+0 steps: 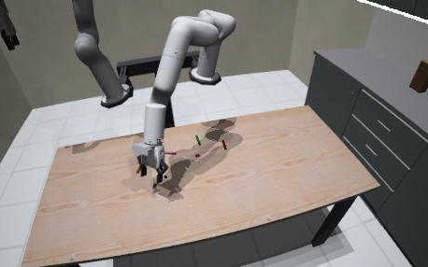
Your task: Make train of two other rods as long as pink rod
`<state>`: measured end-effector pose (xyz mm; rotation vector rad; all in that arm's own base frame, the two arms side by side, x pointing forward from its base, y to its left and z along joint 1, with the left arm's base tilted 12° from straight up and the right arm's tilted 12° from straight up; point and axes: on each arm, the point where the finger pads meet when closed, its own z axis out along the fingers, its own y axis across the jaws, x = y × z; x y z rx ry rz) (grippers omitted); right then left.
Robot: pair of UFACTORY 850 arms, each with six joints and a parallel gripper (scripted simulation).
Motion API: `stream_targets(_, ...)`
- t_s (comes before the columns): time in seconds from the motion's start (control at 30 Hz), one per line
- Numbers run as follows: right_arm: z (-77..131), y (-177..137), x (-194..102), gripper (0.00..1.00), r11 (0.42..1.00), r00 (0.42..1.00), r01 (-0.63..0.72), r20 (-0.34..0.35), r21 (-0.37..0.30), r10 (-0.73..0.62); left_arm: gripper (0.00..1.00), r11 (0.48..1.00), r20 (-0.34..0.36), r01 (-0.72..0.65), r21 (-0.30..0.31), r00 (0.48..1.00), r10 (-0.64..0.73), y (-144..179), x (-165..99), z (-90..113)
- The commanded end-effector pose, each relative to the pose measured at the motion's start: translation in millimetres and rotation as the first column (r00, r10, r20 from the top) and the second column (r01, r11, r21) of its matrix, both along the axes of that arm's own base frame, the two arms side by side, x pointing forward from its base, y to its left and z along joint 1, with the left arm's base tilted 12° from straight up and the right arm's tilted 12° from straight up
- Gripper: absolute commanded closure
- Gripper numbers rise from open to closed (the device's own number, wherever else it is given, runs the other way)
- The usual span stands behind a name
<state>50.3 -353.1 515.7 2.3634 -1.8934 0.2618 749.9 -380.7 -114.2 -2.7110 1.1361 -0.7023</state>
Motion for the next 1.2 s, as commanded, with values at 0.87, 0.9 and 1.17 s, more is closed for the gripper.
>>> stream_targets(0.87,30.0,-9.1,-38.4,0.00,0.982,0.982,0.188,-0.026,-0.013,-0.189,0.00,0.985,-0.265,-0.027,0.173,0.962,0.072,-51.2,-160.0,-54.5)
stream_targets(0.9,30.0,-9.1,-38.4,0.00,0.982,0.982,0.188,-0.026,-0.013,-0.189,0.00,0.983,-0.276,-0.026,0.181,0.958,0.076,-52.8,-168.0,-56.5)
stream_targets(1.17,30.0,-9.1,-38.4,0.00,0.982,0.982,0.188,-0.026,-0.013,-0.189,0.00,0.970,-0.367,-0.013,0.243,0.924,0.105,-63.1,-233.1,-70.1)
